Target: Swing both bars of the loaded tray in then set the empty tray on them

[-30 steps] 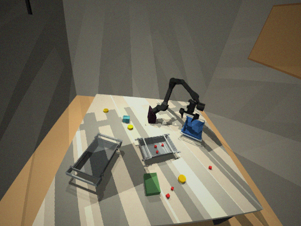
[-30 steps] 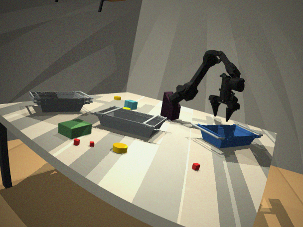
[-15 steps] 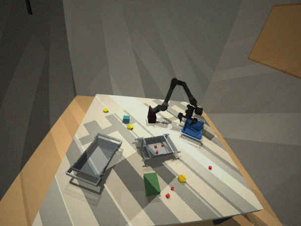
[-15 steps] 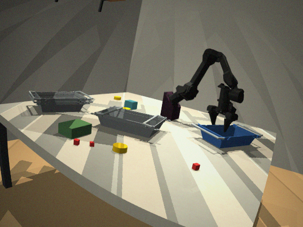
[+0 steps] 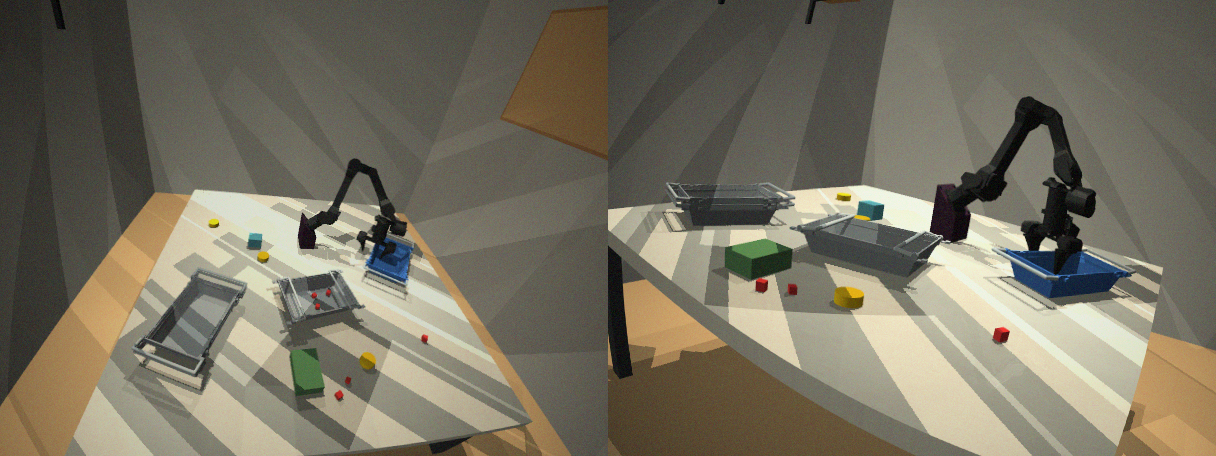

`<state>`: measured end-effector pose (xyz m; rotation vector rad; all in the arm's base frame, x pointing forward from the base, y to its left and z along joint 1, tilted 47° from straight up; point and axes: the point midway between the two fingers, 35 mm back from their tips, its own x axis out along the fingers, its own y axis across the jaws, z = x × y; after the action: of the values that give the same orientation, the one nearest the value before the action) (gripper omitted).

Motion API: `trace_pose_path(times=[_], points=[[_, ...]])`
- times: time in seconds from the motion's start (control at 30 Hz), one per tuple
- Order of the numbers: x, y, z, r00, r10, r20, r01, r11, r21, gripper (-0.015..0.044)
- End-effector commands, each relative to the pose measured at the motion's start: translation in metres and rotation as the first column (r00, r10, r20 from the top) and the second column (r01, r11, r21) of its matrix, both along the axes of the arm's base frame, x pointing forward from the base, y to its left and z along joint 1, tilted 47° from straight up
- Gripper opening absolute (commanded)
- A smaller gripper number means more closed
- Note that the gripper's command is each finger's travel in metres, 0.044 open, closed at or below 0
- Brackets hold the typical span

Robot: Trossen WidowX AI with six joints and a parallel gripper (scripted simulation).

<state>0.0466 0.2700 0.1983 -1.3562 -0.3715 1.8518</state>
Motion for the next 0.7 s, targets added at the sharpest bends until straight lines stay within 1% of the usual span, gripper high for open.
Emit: trace_pose_path(times=[0.0, 0.4, 0.67], points=[[0.0006, 0.0008, -0.0023, 1.0, -0.005, -0.003, 0.005, 1.0, -0.007, 0.0411], [0.0006, 0.0008, -0.0023, 1.0, -0.005, -0.003, 0.005, 1.0, -0.007, 0.0235], [0.0006, 0.0008, -0.0023, 1.0, -0.005, -0.003, 0.005, 1.0, -0.007, 0.0181]])
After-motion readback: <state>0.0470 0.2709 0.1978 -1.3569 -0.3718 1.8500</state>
